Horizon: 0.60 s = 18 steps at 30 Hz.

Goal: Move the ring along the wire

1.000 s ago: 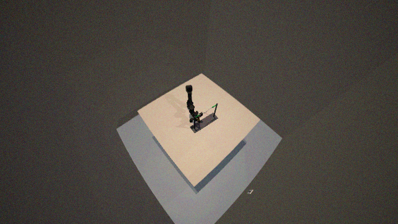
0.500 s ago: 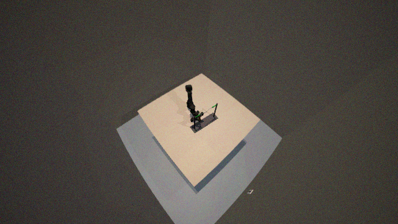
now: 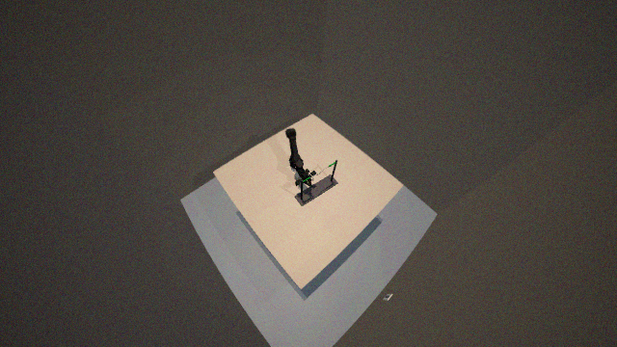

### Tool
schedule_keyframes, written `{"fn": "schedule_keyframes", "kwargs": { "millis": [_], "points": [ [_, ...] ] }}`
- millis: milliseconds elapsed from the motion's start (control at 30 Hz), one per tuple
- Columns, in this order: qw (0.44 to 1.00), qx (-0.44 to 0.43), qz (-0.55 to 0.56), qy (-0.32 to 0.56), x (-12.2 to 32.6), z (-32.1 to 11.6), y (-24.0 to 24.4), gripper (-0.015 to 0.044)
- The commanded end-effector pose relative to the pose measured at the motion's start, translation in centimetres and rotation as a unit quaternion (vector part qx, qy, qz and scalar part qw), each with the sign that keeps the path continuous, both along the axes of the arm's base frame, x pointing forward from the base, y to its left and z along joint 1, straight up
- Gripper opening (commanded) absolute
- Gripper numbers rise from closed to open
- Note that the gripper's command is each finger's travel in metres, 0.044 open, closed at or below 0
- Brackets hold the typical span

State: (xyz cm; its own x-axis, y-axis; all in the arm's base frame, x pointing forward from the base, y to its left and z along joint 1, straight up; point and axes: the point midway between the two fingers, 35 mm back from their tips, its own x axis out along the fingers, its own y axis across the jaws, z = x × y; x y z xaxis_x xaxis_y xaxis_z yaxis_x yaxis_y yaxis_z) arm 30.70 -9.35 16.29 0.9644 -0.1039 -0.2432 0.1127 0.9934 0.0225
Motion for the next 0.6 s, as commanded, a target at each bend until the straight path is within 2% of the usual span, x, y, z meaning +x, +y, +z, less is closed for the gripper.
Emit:
{"fn": "schedule_keyframes", "kwargs": {
  "millis": [0,567],
  "points": [
    [1.0,0.003,-0.005,0.027,-0.7,0.5,0.6,-0.015],
    [0.98,0.102,-0.07,0.156,-3.2,2.0,5.0,-0.015]
  ]
}}
